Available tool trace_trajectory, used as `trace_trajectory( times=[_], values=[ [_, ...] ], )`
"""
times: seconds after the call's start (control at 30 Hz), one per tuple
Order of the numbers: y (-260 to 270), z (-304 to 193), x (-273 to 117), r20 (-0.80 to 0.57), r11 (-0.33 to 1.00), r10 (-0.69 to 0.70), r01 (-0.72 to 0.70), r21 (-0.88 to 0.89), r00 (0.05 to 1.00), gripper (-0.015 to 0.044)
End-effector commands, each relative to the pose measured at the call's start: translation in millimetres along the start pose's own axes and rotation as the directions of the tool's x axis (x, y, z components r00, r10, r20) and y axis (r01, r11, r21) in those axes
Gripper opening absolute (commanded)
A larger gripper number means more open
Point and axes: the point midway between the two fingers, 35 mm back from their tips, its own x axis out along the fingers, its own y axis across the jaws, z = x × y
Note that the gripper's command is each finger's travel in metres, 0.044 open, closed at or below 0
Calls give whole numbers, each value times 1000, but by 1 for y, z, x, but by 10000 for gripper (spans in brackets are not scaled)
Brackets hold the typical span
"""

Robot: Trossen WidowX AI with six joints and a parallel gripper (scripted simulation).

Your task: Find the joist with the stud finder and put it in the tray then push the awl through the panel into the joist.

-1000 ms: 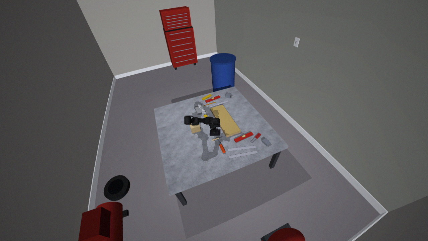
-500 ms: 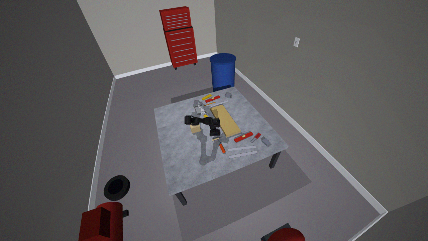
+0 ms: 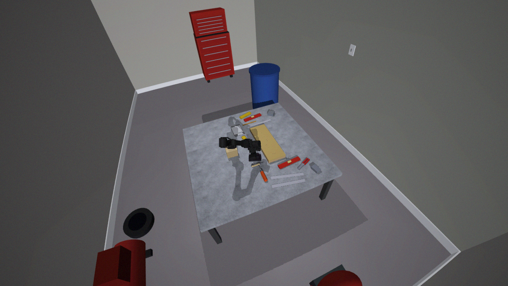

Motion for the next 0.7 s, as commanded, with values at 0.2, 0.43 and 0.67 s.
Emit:
trace_trajectory(
  times=[0.2, 0.43, 0.67],
  values=[
    [5, 7, -14, -10, 1000, 14, -14, 1, 1000, 0],
    [9, 17, -40, -19, 1000, 23, -23, 4, 1000, 0],
    [7, 24, -69, -18, 1000, 19, -19, 2, 1000, 0]
  ],
)
